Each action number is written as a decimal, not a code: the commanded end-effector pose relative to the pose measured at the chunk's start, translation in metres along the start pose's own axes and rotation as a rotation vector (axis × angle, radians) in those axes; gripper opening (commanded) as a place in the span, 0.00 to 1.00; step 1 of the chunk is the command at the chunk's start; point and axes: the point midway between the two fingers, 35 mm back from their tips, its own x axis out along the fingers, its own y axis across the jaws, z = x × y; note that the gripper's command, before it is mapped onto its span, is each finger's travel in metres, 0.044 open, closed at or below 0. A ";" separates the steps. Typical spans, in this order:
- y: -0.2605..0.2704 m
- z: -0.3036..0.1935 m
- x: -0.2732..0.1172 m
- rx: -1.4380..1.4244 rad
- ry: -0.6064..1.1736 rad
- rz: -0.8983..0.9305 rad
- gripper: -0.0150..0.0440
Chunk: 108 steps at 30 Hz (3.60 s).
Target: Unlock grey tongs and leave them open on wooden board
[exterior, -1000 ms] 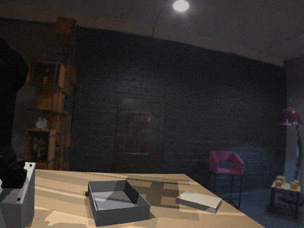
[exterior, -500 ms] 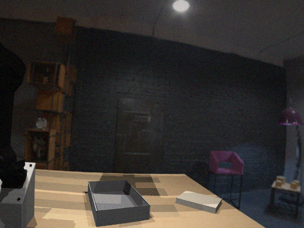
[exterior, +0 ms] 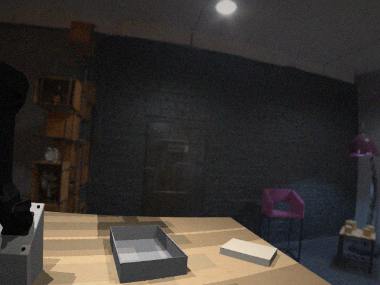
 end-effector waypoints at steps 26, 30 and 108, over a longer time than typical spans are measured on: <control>-0.001 -0.006 0.050 0.008 0.007 -0.005 0.00; -0.001 -0.007 0.056 0.008 0.007 -0.005 0.00; 0.001 0.134 -0.099 0.010 -0.011 -0.011 1.00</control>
